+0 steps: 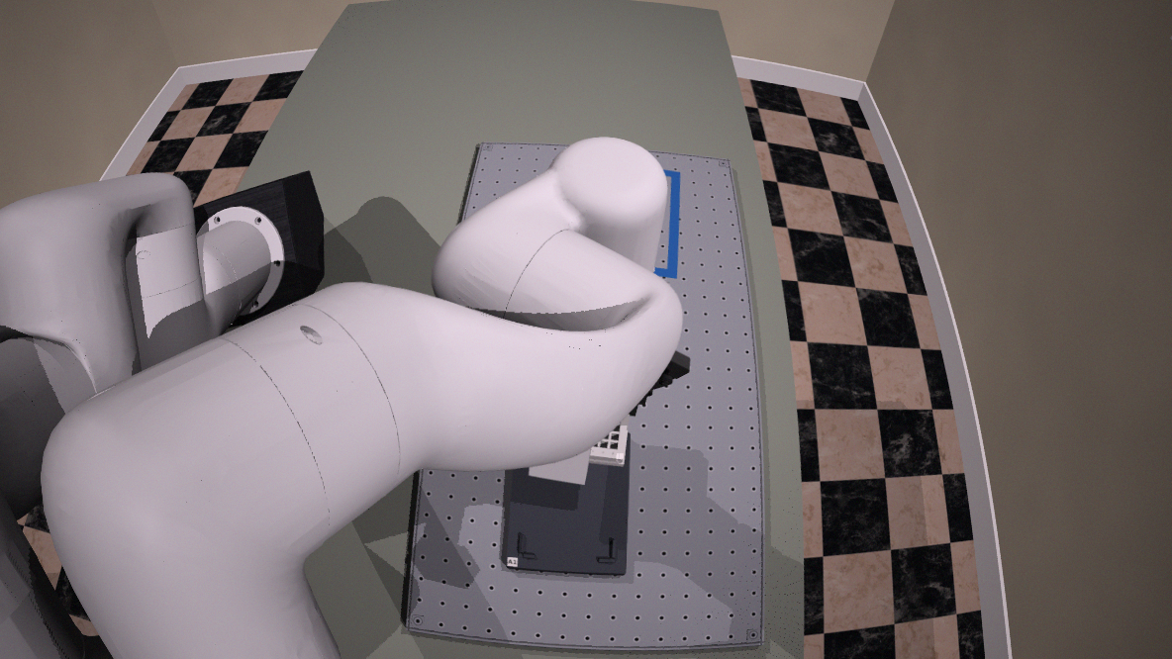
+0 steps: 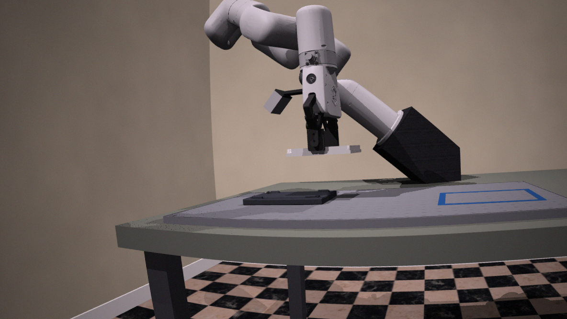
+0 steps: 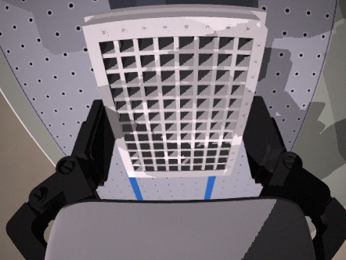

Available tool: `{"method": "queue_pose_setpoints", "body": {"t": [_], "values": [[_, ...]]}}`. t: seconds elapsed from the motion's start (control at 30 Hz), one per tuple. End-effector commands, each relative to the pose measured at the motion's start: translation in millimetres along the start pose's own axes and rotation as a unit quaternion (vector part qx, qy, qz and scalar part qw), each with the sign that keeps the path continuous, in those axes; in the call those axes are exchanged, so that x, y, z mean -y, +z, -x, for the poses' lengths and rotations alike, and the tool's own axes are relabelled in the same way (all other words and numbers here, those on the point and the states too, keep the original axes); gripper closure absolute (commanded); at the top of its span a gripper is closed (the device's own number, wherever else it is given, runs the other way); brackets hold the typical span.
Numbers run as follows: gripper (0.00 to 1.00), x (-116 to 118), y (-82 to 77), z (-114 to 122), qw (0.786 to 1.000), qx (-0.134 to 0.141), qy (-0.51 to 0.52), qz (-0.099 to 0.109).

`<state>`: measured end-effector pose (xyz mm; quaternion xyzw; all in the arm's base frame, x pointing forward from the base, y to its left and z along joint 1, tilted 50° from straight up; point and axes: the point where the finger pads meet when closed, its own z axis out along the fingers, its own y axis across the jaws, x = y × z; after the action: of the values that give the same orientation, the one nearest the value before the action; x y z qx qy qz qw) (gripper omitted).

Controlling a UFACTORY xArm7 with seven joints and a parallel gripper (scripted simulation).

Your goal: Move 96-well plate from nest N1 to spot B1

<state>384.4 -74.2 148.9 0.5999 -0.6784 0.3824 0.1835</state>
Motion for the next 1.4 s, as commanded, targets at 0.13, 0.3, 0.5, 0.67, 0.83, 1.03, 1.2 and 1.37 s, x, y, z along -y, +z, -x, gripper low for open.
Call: {"method": "queue_pose_setpoints", "body": {"t": [0.13, 0.3, 0.5, 0.67, 0.83, 1.03, 1.2, 1.37], "values": [[1.0, 3, -0.2, 26, 1.0, 0.0, 0.0, -0.002], [1.0, 4, 0.2, 43, 1.0, 0.0, 0.0, -0.002], [1.0, 4, 0.6, 56, 1.0, 0.0, 0.0, -0.002], [1.0, 5, 1.1, 73, 1.0, 0.0, 0.0, -0.002], [1.0, 5, 1.5, 90, 1.0, 0.0, 0.0, -0.002], [1.0, 6, 1.9, 103, 1.0, 0.001, 0.0, -0.002], [1.0, 7, 2.4, 120, 1.0, 0.001, 0.0, -0.002], [1.0, 7, 2.8, 137, 1.0, 0.001, 0.0, -0.002]]}}
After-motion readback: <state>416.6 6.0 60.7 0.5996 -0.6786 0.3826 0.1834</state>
